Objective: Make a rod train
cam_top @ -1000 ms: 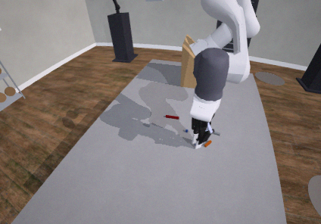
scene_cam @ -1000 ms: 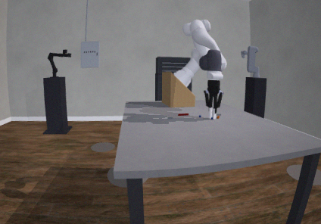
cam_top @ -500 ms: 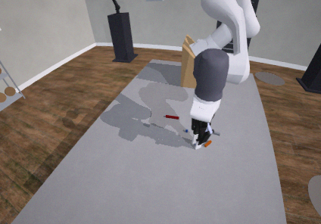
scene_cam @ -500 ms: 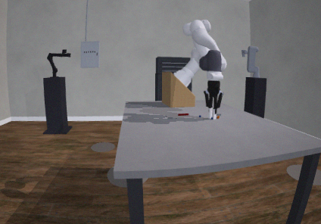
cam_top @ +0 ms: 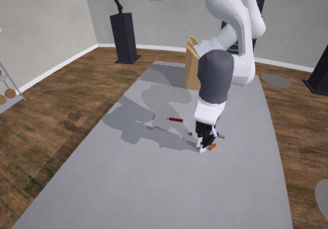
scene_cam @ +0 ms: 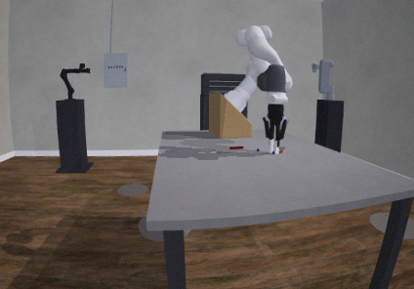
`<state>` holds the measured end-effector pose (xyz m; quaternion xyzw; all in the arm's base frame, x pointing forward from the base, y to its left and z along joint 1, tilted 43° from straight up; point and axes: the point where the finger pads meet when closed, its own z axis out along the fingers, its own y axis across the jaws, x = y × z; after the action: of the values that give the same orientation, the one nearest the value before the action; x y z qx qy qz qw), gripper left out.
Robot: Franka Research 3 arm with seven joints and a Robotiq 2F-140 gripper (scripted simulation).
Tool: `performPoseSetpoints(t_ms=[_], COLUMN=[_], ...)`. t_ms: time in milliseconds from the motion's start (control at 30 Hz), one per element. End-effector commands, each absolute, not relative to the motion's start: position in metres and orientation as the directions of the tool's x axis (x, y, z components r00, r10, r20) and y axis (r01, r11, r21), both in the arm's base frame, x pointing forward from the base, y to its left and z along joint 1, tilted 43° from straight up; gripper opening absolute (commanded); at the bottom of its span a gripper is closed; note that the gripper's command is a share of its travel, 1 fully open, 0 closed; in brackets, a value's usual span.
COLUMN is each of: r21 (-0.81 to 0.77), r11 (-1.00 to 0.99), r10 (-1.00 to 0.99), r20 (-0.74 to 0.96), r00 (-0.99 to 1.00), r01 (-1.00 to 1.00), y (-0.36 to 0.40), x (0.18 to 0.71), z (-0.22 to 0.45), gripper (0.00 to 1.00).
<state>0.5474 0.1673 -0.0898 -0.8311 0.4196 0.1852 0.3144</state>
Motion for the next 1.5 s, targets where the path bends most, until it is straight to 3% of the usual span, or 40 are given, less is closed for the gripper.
performPoseSetpoints(t_ms=[0, 367, 400, 1467], r21=[-0.366, -0.366, -0.366, -0.366], r11=[-0.444, -0.444, -0.444, -0.444], r10=[-0.585, -0.585, -0.585, -0.585], r20=[-0.573, -0.573, -0.573, -0.573], r00=[0.574, 0.574, 0.574, 0.574], r01=[-0.818, -0.818, -0.818, -0.818], y=[0.1673, 0.1673, 0.1673, 0.1673], x=[0.5485, 0.5485, 0.5485, 0.5485], z=[-0.0904, -0.0904, -0.0904, -0.0904], gripper=[0.15, 0.15, 0.03, 0.03])
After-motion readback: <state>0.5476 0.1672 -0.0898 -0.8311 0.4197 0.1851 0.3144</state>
